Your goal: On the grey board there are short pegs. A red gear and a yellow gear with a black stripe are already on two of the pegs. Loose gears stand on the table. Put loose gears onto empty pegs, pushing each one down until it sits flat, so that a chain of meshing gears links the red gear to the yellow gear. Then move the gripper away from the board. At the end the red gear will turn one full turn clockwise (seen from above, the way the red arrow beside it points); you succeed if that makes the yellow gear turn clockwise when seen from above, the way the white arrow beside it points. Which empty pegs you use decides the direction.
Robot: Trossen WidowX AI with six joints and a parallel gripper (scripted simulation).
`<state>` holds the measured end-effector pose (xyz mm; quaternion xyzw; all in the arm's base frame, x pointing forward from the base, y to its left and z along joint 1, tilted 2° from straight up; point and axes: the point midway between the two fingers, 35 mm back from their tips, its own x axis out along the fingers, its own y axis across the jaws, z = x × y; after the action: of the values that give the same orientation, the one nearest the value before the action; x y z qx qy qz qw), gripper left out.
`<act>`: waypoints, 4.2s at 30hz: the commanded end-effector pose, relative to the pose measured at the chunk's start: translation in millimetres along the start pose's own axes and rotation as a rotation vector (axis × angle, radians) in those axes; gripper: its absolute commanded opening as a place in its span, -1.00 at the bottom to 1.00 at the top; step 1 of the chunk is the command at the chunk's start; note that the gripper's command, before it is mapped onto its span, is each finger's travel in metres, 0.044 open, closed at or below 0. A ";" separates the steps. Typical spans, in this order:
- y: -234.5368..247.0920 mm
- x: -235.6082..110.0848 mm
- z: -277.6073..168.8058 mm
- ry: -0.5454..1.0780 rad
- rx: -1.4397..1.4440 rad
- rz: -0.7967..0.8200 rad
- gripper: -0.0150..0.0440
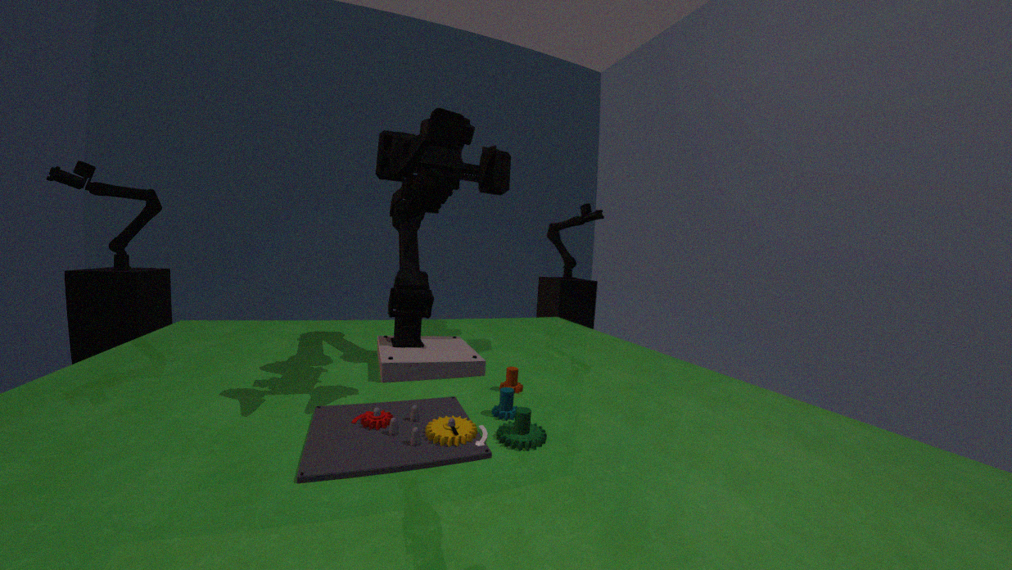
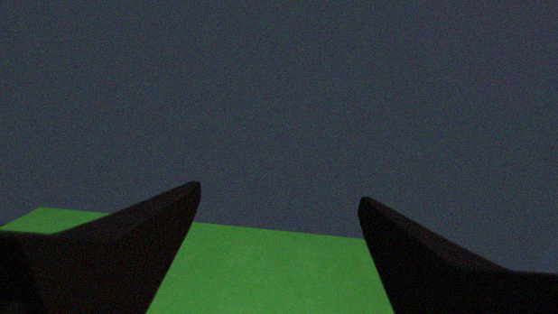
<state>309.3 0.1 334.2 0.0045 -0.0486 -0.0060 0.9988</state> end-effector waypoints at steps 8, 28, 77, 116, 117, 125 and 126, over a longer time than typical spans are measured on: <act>28.3 50.8 -68.8 0.436 -0.067 0.092 1.00; 101.8 36.5 -257.3 1.594 -0.325 0.404 1.00; 101.0 32.2 -299.4 1.595 -0.325 0.404 -0.31; 103.8 47.6 -234.7 1.594 -0.325 0.404 -0.49; 103.8 47.9 -232.7 1.594 -0.325 0.404 -0.49; 103.8 49.1 -216.2 1.593 -0.325 0.404 -0.49; 103.8 49.1 -214.2 1.593 -0.325 0.404 -0.49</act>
<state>380.0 105.0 119.9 -0.1446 0.6751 0.1689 0.7034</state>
